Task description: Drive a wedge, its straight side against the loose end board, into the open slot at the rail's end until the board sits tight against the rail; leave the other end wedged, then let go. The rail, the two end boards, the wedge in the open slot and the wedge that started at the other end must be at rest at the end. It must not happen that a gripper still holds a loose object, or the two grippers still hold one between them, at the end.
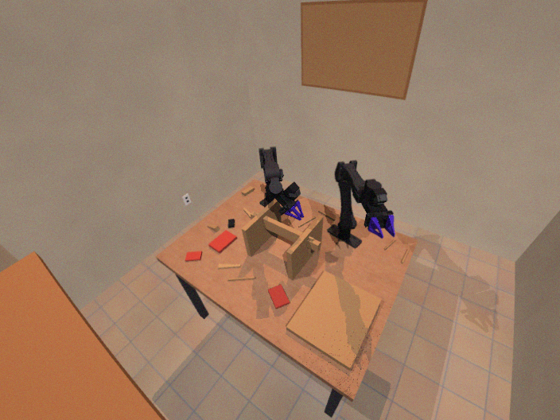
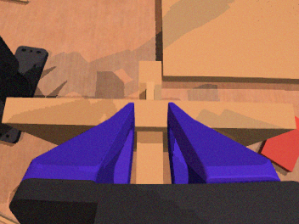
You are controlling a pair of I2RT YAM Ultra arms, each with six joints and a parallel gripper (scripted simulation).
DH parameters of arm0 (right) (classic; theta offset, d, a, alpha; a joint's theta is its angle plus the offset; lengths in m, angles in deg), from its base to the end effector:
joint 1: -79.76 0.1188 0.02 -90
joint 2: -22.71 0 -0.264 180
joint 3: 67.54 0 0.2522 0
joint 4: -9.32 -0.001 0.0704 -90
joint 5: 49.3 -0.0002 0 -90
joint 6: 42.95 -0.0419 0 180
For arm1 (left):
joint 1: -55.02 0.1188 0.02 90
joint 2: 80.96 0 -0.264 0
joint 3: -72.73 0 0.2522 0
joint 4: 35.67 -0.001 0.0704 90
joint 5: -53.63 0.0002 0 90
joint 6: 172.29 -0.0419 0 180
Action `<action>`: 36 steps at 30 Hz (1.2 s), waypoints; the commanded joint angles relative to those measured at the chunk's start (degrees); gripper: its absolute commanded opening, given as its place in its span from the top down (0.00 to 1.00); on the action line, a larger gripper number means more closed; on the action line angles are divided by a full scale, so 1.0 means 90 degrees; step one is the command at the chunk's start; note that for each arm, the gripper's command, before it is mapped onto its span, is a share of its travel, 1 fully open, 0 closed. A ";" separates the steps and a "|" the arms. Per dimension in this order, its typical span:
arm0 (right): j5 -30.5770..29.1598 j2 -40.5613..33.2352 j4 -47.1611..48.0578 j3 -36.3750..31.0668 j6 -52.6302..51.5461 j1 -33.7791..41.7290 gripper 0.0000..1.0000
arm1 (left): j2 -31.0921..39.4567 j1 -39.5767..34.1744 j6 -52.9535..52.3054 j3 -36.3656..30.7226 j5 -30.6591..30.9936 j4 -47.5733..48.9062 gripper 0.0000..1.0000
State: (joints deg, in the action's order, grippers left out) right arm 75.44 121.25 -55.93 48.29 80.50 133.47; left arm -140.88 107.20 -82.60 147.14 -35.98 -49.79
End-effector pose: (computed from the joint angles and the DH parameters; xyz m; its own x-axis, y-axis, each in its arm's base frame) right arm 0.1990 0.3130 0.3768 0.1228 -0.5980 -0.7920 -0.9834 -0.1808 -0.0160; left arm 0.1491 0.1933 0.4109 -0.0003 0.0084 -1.0000 -0.7858 0.6185 0.0055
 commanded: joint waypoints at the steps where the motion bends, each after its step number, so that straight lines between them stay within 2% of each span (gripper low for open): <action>1: 0.0116 -0.0271 0.0157 0.0276 0.0018 -0.0019 0.80 | -0.0054 -0.0037 0.0041 0.0192 0.0005 -0.0084 0.57; 28: 0.0117 -0.0275 0.0156 0.0272 0.0020 -0.0006 0.80 | -0.0054 -0.0037 0.0042 0.0192 0.0005 -0.0084 0.57; 30: -0.0058 -0.0336 0.0277 0.0219 -0.0115 -0.0179 0.80 | -0.0054 -0.0037 0.0042 0.0192 0.0005 -0.0084 0.57; 31: -0.0106 -0.0306 0.0319 -0.0145 -0.0158 -0.0226 0.80 | -0.0054 -0.0037 0.0042 0.0192 0.0005 -0.0084 0.57; 36: -0.0431 -0.0588 0.0793 -0.0430 -0.0483 -0.0599 0.80 | -0.0054 -0.0037 0.0042 0.0192 0.0005 -0.0084 0.57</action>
State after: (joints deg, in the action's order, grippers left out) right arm 73.27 119.31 -53.13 45.45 78.47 130.06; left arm -140.88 107.20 -82.60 147.14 -35.98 -49.79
